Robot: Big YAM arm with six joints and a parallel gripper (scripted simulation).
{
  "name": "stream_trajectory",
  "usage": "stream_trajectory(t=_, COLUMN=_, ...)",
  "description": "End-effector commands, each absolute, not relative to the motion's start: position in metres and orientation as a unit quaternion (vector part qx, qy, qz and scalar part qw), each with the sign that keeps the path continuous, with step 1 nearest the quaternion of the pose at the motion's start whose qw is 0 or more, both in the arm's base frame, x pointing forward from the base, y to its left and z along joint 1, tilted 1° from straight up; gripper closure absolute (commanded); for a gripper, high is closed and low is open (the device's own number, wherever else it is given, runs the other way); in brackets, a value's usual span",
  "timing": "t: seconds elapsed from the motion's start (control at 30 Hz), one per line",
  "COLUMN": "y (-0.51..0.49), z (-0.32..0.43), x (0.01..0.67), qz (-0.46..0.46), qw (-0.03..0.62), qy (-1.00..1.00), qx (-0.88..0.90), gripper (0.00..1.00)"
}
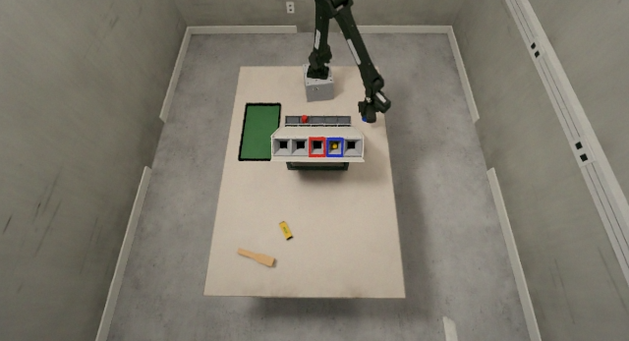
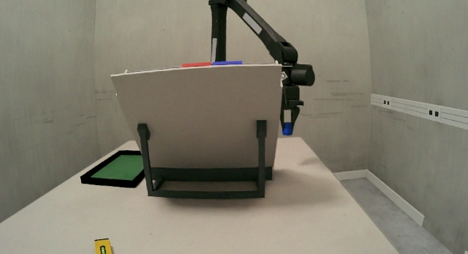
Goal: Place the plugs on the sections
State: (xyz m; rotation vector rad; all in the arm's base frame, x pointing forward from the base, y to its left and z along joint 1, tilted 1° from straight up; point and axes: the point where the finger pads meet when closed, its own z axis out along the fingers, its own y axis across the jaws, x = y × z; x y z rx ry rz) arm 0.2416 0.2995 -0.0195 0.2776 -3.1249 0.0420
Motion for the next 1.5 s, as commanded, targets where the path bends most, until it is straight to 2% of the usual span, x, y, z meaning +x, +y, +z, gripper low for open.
stream_trajectory(t=0.0, y=0.316, z=-0.014, x=0.253, qz=0.006, qw=-0.008, qy=-0.996, qx=0.085, gripper=1.00)
stream_trajectory(t=1.47, y=0.327, z=-0.013, x=0.259, qz=0.010, qw=-0.001, qy=-0.996, qx=0.088, gripper=1.00)
